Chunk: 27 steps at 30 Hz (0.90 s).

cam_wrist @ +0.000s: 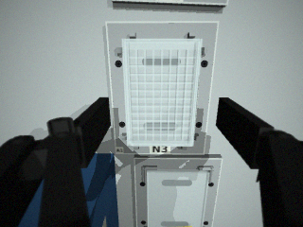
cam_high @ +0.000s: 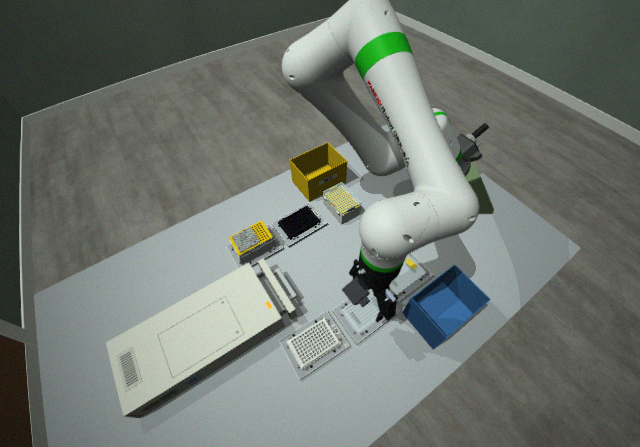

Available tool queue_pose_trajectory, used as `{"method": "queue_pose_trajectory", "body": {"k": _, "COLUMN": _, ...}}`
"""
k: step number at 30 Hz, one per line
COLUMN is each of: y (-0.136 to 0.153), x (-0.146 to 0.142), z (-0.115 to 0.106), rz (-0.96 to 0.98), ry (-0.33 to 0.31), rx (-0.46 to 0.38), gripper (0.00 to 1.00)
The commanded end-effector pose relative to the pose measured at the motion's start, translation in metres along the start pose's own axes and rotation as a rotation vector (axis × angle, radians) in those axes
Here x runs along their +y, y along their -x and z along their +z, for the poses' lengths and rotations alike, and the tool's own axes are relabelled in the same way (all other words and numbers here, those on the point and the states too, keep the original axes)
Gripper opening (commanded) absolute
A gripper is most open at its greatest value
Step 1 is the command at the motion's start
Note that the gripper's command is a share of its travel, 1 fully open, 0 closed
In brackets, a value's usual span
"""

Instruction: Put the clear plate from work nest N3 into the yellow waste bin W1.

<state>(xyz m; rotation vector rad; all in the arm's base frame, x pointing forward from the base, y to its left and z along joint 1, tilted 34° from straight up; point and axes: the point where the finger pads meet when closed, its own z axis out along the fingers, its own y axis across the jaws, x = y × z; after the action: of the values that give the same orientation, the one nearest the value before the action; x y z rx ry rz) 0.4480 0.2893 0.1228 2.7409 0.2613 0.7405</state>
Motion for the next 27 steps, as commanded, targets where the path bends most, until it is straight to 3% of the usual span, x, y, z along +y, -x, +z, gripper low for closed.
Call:
{"method": "queue_pose_trajectory", "body": {"k": 1, "y": -0.001, "x": 0.000, "z": 0.005, "rz": 0.000, "ry": -0.001, "rx": 0.001, "gripper": 0.70}}
{"method": "queue_pose_trajectory", "body": {"k": 27, "y": -0.001, "x": 0.000, "z": 0.034, "rz": 0.000, "ry": -0.001, "rx": 0.001, "gripper": 0.70}}
